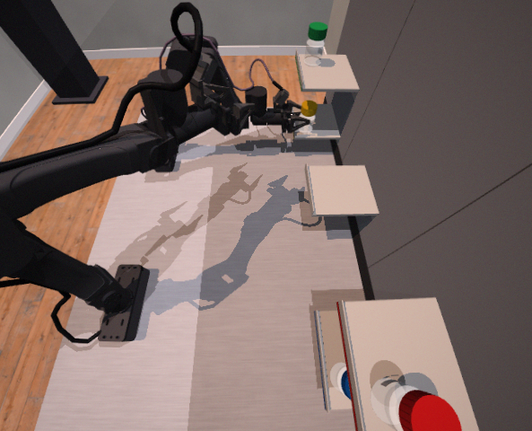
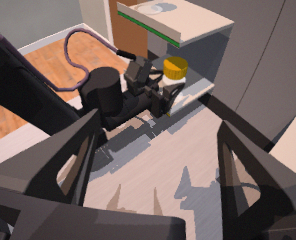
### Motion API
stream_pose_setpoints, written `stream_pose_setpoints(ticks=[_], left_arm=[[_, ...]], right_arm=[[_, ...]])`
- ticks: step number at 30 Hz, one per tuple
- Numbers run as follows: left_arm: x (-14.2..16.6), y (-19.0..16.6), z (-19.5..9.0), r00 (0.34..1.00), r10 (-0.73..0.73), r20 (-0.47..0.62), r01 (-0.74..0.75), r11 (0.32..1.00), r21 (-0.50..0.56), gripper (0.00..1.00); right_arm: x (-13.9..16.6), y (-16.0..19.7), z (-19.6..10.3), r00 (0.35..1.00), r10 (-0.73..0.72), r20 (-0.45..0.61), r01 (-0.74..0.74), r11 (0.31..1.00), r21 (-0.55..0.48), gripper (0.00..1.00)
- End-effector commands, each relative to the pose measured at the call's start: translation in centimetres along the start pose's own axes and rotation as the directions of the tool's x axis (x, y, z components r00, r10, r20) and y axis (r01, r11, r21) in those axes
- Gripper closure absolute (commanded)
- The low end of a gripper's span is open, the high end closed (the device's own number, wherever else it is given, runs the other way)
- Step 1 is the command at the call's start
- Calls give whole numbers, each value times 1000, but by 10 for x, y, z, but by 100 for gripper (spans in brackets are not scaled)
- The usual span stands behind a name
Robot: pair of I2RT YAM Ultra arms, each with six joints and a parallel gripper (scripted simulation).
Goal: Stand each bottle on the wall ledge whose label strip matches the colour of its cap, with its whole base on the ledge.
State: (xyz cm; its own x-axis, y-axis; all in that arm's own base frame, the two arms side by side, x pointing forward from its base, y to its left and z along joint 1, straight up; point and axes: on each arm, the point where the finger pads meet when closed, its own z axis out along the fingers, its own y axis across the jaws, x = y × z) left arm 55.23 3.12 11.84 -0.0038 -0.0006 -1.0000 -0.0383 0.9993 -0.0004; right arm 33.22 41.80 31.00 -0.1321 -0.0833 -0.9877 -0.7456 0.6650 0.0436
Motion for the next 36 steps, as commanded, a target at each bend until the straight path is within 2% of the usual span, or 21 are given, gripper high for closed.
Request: stream_pose_setpoints(ticks=[1,6,8,16,28,33,36], left_arm=[[-18,5,0,998,2,58,-2,1000,0,48],[-18,3,0,998,2,60,-2,1000,-3,48],[-18,3,0,998,2,60,-2,1000,-3,28],[-27,4,-12,997,1,79,0,1000,-16,28],[-26,8,-44,997,-7,78,7,1000,-5,28],[-24,7,-92,997,-7,77,7,1000,-5,28],[-23,4,-108,997,0,75,0,1000,-6,28]], right_arm=[[6,2,2,1000,3,-5,-3,1000,4,12],[6,2,2,1000,3,-5,-3,1000,4,12],[6,2,2,1000,3,-5,-3,1000,4,12],[6,2,2,1000,3,-5,-3,1000,4,12],[6,2,2,1000,3,-5,-3,1000,4,12],[6,2,2,1000,3,-5,-3,1000,4,12],[6,2,2,1000,3,-5,-3,1000,4,12]])
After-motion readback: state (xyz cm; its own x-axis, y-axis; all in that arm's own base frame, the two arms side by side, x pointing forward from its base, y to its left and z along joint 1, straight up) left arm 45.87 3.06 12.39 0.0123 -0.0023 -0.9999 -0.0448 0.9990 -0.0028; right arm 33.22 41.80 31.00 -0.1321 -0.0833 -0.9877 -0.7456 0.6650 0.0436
